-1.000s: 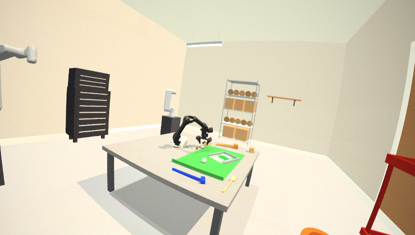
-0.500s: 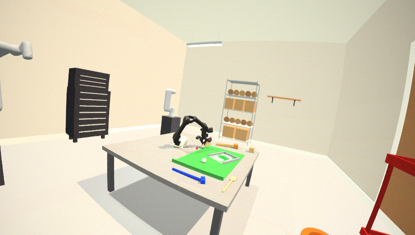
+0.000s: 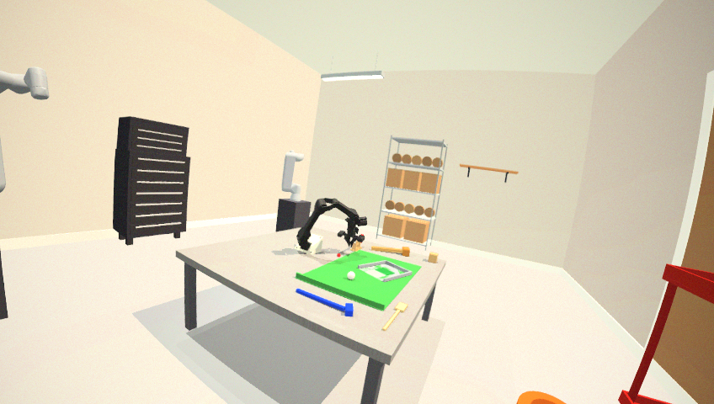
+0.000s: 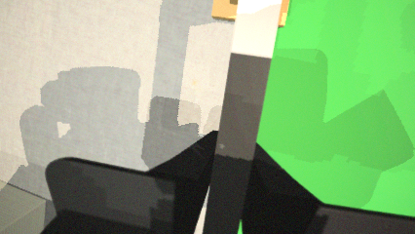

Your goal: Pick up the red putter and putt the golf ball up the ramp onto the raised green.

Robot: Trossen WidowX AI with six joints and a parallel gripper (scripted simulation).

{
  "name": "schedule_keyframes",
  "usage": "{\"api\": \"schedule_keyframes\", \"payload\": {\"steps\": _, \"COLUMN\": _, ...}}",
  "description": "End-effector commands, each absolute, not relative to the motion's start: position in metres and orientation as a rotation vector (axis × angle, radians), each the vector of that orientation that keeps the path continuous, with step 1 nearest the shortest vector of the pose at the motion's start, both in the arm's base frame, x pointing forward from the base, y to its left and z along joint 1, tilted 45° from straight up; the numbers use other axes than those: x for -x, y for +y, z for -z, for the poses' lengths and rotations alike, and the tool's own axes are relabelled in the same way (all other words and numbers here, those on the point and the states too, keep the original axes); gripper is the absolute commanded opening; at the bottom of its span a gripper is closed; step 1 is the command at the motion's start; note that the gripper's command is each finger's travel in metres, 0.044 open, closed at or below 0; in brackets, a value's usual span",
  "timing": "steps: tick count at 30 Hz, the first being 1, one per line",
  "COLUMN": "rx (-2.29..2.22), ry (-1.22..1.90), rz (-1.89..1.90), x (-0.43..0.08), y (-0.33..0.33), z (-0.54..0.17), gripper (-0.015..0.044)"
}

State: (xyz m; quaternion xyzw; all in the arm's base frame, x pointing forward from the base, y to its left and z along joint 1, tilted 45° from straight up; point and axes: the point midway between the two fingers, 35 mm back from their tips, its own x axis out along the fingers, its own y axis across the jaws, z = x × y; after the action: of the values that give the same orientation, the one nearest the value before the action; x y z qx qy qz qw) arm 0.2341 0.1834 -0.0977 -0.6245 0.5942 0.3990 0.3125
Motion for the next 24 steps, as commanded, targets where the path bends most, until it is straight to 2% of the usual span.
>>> {"api": "schedule_keyframes", "payload": {"steps": 1, "rx": 1.637, "ry": 1.537, "rz": -1.058, "x": -0.236, "y": 0.205, "z": 0.083, "gripper": 0.0000}}
{"api": "schedule_keyframes", "payload": {"steps": 12, "rx": 1.636, "ry": 1.539, "rz": -1.061, "x": -0.231, "y": 0.241, "z": 0.040, "gripper": 0.0000}}
{"api": "schedule_keyframes", "payload": {"steps": 17, "rx": 1.645, "ry": 1.557, "rz": -1.048, "x": -0.231, "y": 0.234, "z": 0.045, "gripper": 0.0000}}
{"api": "schedule_keyframes", "payload": {"steps": 24, "rx": 1.539, "ry": 1.579, "rz": -0.857, "x": -0.245, "y": 0.217, "z": 0.016, "gripper": 0.0000}}
